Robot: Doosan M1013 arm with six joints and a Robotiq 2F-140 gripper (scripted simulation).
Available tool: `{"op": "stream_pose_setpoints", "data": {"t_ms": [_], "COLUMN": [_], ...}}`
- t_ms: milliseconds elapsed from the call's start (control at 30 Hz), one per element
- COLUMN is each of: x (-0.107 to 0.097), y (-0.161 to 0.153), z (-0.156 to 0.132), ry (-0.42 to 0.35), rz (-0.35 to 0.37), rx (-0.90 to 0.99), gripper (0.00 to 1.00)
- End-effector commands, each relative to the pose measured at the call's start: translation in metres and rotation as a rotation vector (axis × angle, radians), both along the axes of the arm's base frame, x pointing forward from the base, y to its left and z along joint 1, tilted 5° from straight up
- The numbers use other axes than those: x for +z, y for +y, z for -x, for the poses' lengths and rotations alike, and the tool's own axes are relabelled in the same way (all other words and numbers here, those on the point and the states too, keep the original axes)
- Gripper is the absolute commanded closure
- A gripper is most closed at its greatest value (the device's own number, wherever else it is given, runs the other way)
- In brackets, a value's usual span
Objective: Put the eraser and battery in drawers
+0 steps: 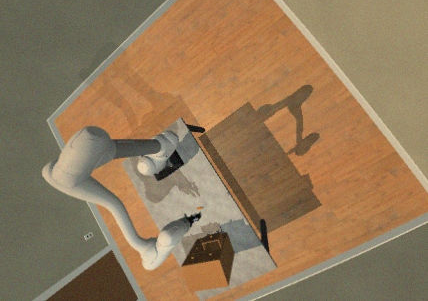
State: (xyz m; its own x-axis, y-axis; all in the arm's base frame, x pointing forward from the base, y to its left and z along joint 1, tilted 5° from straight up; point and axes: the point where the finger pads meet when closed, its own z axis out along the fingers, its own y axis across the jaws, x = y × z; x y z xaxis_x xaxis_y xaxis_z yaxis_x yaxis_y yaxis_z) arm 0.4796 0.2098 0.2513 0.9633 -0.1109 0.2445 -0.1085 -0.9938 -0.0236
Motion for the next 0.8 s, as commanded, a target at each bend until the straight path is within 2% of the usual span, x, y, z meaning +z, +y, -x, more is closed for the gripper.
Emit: {"op": "stream_pose_setpoints", "data": {"t_ms": [0, 267, 767], "x": [0.0038, 0.0094, 0.0103], "y": [-0.0025, -0.0019, -0.0018], "z": [0.004, 0.0107, 0.0117], "ry": [0.079, 0.155, 0.165], "rz": [-0.01, -0.019, -0.02], "rx": [0.0, 0.002, 0.002], "gripper": [0.8, 0.8, 0.8]}}
